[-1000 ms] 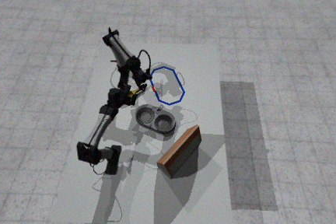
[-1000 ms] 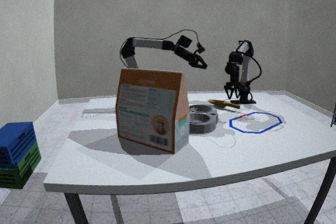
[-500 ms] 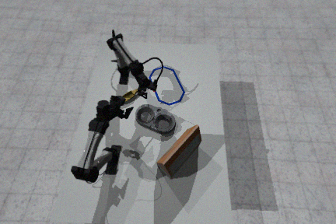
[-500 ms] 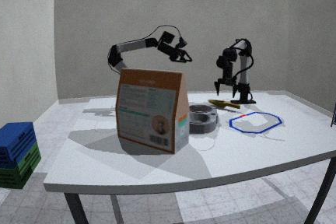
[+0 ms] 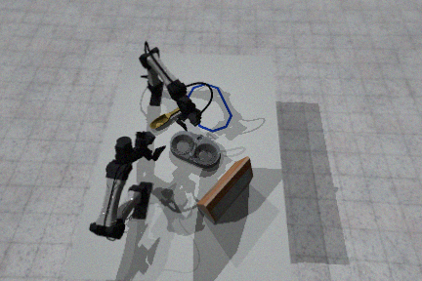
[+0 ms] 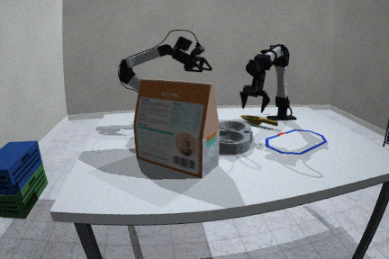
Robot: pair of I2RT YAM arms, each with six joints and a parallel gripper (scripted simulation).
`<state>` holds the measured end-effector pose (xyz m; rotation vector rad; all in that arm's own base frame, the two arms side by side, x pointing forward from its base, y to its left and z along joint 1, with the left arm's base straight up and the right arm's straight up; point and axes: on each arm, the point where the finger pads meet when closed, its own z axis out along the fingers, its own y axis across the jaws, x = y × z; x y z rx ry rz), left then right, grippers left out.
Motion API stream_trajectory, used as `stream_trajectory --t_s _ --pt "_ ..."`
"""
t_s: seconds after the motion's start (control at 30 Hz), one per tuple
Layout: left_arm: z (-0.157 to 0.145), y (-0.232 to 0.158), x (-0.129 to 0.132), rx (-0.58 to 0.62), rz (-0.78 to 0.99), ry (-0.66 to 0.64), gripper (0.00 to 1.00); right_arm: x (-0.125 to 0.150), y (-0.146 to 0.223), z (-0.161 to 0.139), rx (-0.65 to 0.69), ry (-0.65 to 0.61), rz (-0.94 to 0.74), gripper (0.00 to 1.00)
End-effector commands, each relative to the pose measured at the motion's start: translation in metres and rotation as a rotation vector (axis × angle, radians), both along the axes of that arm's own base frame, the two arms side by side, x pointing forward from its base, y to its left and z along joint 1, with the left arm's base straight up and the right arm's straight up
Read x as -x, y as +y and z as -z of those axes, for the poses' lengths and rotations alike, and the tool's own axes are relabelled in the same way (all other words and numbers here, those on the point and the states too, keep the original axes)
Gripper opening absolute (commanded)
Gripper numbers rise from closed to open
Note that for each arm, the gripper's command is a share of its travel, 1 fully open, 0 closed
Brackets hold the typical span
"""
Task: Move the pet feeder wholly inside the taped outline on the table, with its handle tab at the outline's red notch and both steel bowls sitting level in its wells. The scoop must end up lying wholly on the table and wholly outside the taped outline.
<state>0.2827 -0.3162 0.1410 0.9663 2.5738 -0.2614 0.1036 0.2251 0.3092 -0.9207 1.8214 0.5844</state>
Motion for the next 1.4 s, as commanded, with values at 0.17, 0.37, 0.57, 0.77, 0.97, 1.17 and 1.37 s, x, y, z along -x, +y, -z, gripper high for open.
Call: stream_trajectory --t_s 0.17,0.37,0.57,0.77,0.97,1.17,1.37 --pt "-0.001 -0.014 -0.018 -0.006 0.095 -0.024 1.00 0.000 0.000 0.008 0.023 0.000 0.007 1.00" --pt "-0.001 -0.015 -0.017 -0.006 0.097 -0.024 1.00 0.000 0.000 0.008 0.023 0.000 0.007 1.00" --pt "0.001 -0.013 -0.012 -0.009 0.097 0.003 0.89 -0.001 -0.001 0.002 0.009 -0.001 0.012 1.00" --pt "0.020 -0.010 -0.007 -0.005 -0.024 0.214 0.37 -0.001 -0.001 0.002 0.009 -0.001 0.012 1.00" --pt "0.039 -0.012 -0.022 -0.004 -0.130 0.349 0.37 -0.001 -0.001 0.002 0.009 -0.001 0.012 1.00" --pt "0.060 -0.012 -0.041 -0.001 -0.237 0.469 0.37 -0.001 -0.001 0.002 0.009 -0.001 0.012 1.00" --pt "0.074 -0.016 -0.057 0.018 -0.278 0.491 0.37 -0.001 -0.001 0.002 0.009 -0.001 0.012 1.00"
